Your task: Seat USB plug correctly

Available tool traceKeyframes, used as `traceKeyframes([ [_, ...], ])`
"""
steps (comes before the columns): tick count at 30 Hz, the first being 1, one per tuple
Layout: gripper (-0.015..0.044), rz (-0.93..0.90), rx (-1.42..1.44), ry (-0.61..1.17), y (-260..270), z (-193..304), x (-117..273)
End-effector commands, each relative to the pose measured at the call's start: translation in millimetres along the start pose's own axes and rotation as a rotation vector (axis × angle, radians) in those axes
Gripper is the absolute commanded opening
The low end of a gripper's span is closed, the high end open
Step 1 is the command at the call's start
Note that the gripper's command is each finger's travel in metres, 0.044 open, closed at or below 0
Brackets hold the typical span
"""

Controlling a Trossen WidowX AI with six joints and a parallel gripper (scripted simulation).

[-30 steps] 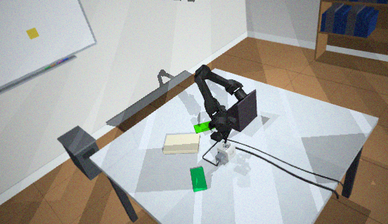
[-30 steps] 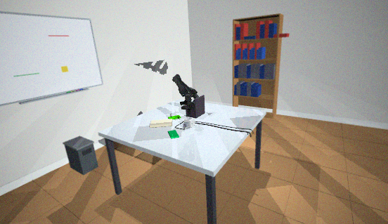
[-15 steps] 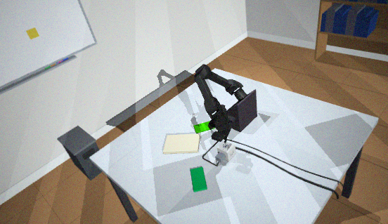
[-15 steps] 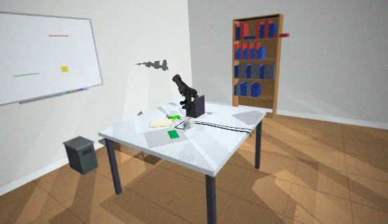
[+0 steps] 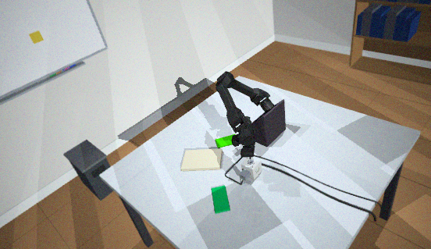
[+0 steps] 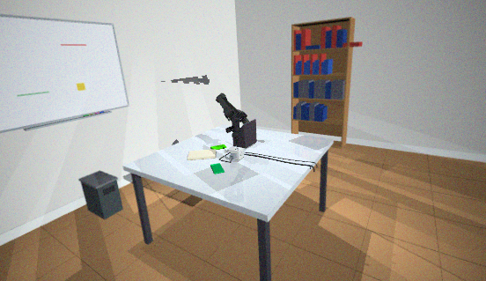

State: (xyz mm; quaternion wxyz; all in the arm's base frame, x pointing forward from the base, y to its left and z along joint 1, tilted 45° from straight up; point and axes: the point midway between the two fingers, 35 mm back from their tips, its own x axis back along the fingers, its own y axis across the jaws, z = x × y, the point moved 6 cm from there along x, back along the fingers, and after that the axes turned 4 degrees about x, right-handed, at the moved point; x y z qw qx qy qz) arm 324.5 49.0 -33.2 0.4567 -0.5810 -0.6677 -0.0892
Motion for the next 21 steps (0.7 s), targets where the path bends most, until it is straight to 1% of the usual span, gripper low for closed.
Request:
traceKeyframes([
  [1, 0.0, -0.001, 0.093, 0.0, 0.1, 0.1, -0.1],
  [21, 0.0, -0.001, 0.616, 0.0, 0.1, 0.1, -0.1],
])
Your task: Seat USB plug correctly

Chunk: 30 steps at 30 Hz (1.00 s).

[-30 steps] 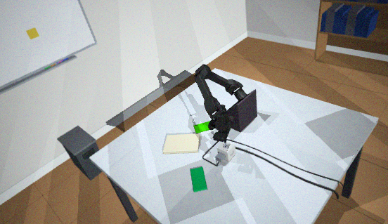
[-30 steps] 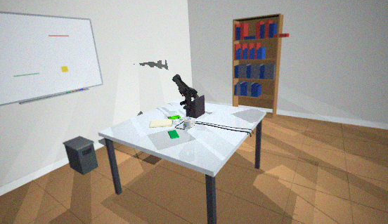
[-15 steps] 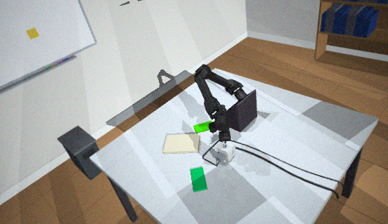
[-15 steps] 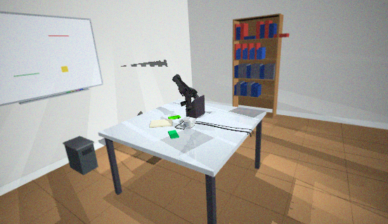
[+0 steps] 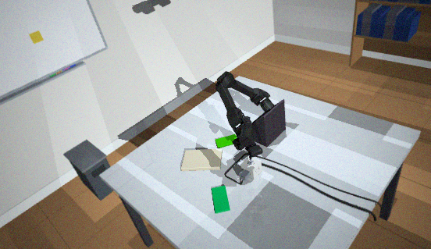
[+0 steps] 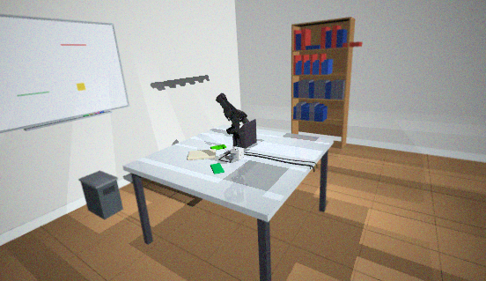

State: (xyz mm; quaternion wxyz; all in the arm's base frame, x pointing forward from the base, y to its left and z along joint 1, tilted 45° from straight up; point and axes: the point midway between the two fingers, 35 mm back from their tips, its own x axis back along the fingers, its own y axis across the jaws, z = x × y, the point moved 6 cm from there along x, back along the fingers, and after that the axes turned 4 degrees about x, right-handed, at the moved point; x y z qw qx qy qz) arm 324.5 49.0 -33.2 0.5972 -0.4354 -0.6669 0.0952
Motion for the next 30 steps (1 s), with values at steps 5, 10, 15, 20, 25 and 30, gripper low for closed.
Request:
traceKeyframes([
  [5, 0.0, -0.001, 0.198, -0.001, 0.2, 0.0, -0.1],
  [10, 0.0, -0.001, 0.329, -0.001, 0.2, 0.0, -0.1],
  [15, 0.0, -0.001, 0.46, -0.001, 0.2, 0.0, -0.1],
  [20, 0.0, -0.001, 0.591, -0.001, 0.2, 0.0, -0.1],
  [25, 0.0, -0.001, 0.722, -0.001, 0.2, 0.0, -0.1],
  [30, 0.0, -0.001, 0.853, -0.001, 0.2, 0.0, -0.1],
])
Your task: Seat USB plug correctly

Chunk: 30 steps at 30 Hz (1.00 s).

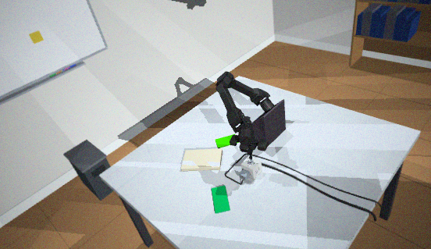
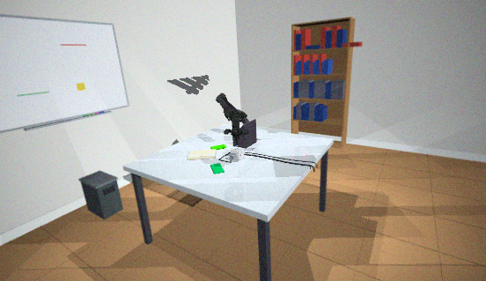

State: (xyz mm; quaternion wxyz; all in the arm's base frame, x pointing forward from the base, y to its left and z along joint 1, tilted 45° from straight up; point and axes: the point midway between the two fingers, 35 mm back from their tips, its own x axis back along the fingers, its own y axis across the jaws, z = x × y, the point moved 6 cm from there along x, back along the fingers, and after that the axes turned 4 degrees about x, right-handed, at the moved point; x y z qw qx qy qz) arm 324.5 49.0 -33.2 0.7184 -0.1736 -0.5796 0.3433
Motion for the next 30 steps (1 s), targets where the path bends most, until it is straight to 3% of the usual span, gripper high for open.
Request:
traceKeyframes([
  [1, 0.0, 0.0, 0.093, -0.001, 0.1, -0.1, 0.0],
  [30, 0.0, 0.0, 0.852, -0.001, 0.1, -0.1, -0.1],
])
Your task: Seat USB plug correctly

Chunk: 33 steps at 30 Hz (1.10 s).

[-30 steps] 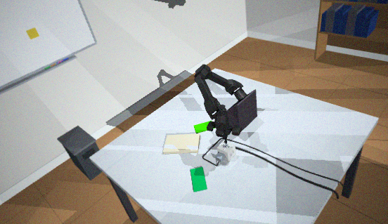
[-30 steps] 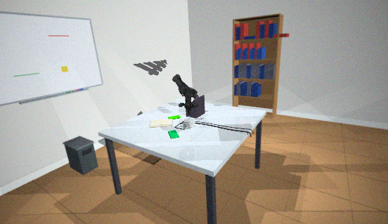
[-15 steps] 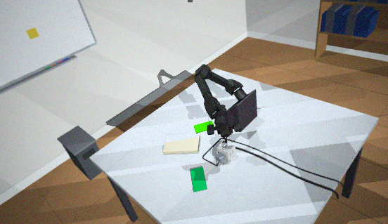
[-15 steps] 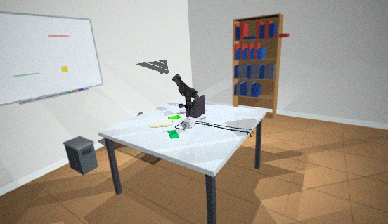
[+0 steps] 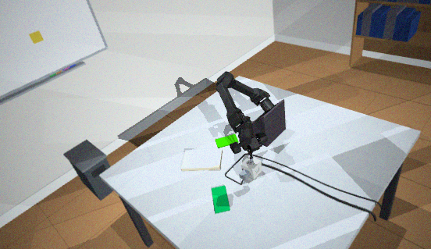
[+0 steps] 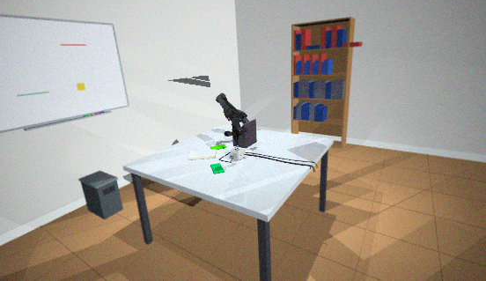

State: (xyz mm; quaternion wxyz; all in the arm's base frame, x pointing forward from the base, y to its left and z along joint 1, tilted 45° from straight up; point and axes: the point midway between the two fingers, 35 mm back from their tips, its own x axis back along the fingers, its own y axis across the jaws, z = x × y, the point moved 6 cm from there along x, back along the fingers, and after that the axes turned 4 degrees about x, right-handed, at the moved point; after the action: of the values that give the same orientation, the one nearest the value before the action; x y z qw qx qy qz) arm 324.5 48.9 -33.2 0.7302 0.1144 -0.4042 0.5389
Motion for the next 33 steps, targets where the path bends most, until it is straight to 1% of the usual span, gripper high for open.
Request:
traceKeyframes([
  [1, 0.0, 0.001, 0.093, -0.001, 0.0, -0.2, 0.0],
  [18, 0.0, 0.001, 0.523, -0.001, 0.0, -0.2, -0.1],
  [33, 0.0, 0.001, 0.521, 0.0, -0.2, -0.1, -0.1],
])
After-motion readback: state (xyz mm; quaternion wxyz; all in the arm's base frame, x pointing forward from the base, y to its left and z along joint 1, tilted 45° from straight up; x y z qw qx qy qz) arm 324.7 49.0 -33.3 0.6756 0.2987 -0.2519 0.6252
